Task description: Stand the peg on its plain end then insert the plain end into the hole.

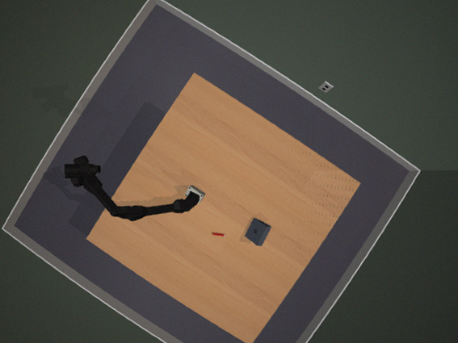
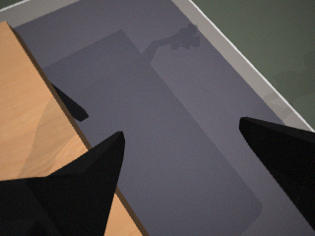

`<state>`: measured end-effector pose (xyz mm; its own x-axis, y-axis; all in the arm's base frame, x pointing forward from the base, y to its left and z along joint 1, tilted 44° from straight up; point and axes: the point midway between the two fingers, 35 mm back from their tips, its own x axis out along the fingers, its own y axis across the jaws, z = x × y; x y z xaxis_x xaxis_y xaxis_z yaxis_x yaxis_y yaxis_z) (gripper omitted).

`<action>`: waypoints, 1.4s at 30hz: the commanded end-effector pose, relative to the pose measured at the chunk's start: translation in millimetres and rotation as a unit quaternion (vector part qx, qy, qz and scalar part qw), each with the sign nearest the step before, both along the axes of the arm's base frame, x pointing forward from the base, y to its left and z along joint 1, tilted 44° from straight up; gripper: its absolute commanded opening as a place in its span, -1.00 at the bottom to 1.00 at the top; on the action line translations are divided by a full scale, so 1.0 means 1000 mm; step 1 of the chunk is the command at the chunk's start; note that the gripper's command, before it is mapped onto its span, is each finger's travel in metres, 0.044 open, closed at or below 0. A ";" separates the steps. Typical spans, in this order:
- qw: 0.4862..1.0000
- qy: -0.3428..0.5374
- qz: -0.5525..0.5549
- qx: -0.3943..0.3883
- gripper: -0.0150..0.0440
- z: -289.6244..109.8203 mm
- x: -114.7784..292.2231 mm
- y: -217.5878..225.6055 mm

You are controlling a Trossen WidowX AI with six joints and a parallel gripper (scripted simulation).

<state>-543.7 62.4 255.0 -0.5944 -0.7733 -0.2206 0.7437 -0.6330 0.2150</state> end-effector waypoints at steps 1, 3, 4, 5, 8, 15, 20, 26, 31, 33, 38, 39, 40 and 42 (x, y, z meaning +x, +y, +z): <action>0.997 -0.028 -0.066 0.007 1.00 -0.003 0.009 0.044; 0.995 -0.040 -0.095 0.008 1.00 -0.006 0.015 0.064; 0.993 -0.047 -0.109 0.008 1.00 -0.007 0.018 0.073; 0.991 -0.053 -0.123 0.009 1.00 -0.008 0.021 0.083; 0.983 -0.071 -0.171 0.012 1.00 -0.013 0.034 0.118; 0.953 -0.113 -0.280 0.016 1.00 -0.025 0.075 0.196; 0.926 -0.144 -0.349 0.010 1.00 -0.035 0.107 0.239; 0.886 -0.177 -0.428 0.002 1.00 -0.046 0.151 0.287; 0.851 -0.196 -0.488 0.007 1.00 -0.054 0.199 0.325; 0.835 -0.204 -0.511 0.009 1.00 -0.057 0.219 0.339; 0.791 -0.231 -0.566 0.007 1.00 -0.067 0.270 0.367; 0.780 -0.238 -0.578 0.005 1.00 -0.070 0.281 0.373; 0.769 -0.245 -0.590 0.004 1.00 -0.072 0.293 0.378; 0.747 -0.259 -0.612 0.001 1.00 -0.077 0.317 0.386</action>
